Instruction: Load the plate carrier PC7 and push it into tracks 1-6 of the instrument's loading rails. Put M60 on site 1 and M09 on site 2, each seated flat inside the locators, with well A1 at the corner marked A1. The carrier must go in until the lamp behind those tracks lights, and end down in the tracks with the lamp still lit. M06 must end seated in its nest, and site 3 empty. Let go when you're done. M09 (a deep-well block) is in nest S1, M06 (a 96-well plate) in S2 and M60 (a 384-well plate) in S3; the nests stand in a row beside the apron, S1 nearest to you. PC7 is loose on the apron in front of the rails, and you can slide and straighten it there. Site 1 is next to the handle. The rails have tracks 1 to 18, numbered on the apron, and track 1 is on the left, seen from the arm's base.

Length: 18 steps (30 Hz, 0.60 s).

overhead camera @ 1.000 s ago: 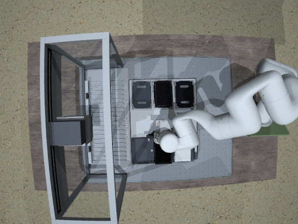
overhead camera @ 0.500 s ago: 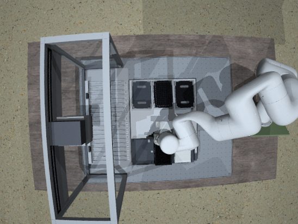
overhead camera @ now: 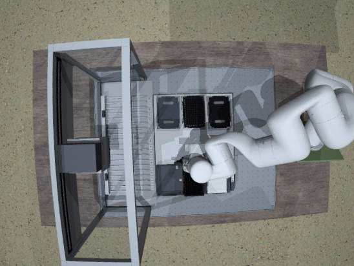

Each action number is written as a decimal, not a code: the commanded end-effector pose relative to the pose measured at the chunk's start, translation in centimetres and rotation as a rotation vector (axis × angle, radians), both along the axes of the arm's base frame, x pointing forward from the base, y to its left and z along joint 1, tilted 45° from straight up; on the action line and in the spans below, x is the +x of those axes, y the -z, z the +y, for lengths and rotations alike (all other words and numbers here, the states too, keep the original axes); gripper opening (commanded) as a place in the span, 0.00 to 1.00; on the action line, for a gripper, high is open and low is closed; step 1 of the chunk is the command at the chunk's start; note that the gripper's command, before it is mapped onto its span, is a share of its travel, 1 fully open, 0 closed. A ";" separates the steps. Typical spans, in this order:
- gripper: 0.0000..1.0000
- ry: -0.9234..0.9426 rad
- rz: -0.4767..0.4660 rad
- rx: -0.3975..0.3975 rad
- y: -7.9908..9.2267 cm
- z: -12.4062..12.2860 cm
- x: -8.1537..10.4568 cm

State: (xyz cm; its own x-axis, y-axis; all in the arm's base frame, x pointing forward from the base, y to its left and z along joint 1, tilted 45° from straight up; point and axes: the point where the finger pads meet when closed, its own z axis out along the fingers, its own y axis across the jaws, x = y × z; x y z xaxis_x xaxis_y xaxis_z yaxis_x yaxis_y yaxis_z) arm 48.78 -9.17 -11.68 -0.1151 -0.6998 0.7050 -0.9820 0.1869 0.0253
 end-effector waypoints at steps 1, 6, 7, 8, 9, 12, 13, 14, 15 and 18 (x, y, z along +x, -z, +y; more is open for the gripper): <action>1.00 -0.004 -0.004 0.003 -0.2 0.1 0.2; 1.00 -0.004 -0.004 0.002 -0.4 -0.1 0.2; 1.00 -0.004 -0.004 0.002 -0.4 -0.1 0.2; 1.00 -0.004 -0.004 0.002 -0.5 -0.2 0.2; 1.00 -0.004 -0.004 0.002 -0.5 -0.2 0.1; 1.00 -0.004 -0.004 0.002 -0.6 -0.3 0.1; 1.00 -0.004 -0.004 0.002 -0.6 -0.3 0.1; 1.00 -0.004 -0.004 0.002 -0.7 -0.4 0.1; 1.00 -0.004 -0.004 0.002 -0.7 -0.4 0.1; 1.00 -0.004 -0.004 0.002 -0.8 -0.5 0.1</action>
State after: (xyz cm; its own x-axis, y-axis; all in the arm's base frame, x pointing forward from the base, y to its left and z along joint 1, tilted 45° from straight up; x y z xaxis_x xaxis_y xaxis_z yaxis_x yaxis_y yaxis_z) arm 48.69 -9.77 -11.06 -0.1148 -0.7002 0.7047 -0.9821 0.1866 0.0254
